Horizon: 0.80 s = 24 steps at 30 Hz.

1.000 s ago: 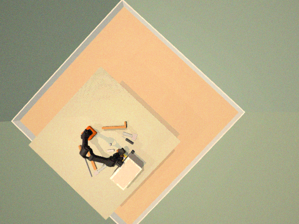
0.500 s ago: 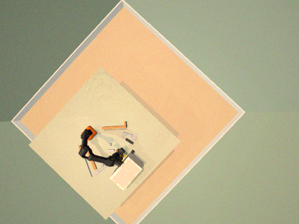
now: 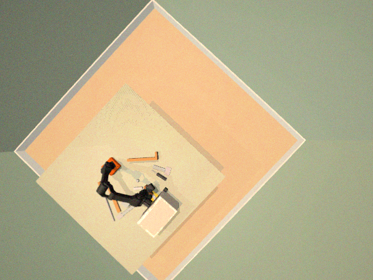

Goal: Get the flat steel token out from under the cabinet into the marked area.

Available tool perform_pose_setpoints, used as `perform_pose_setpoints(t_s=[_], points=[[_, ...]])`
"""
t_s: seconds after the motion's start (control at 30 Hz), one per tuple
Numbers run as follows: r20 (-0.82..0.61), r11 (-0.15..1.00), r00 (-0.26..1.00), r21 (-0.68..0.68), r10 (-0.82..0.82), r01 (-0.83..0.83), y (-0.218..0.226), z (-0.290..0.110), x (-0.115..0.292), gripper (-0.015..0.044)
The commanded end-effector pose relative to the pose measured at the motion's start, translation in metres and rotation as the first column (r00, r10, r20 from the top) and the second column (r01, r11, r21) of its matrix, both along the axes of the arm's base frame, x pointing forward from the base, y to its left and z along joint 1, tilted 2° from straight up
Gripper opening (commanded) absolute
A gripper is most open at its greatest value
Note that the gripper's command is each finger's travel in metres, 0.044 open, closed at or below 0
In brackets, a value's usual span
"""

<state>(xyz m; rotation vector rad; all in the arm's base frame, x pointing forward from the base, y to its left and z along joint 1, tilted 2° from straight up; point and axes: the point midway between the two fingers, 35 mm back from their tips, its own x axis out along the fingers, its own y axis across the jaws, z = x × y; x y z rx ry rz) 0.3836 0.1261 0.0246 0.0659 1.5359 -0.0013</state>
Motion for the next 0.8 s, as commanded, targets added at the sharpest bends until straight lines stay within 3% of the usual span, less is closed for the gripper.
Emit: perform_pose_setpoints(t_s=[0.0,0.77], points=[[-0.004,1.000,1.000,-0.001,-0.005,0.005,0.000,-0.001,-0.005,0.0000],[-0.006,1.000,1.000,0.000,-0.005,0.005,0.002,-0.002,-0.028,0.0000]])
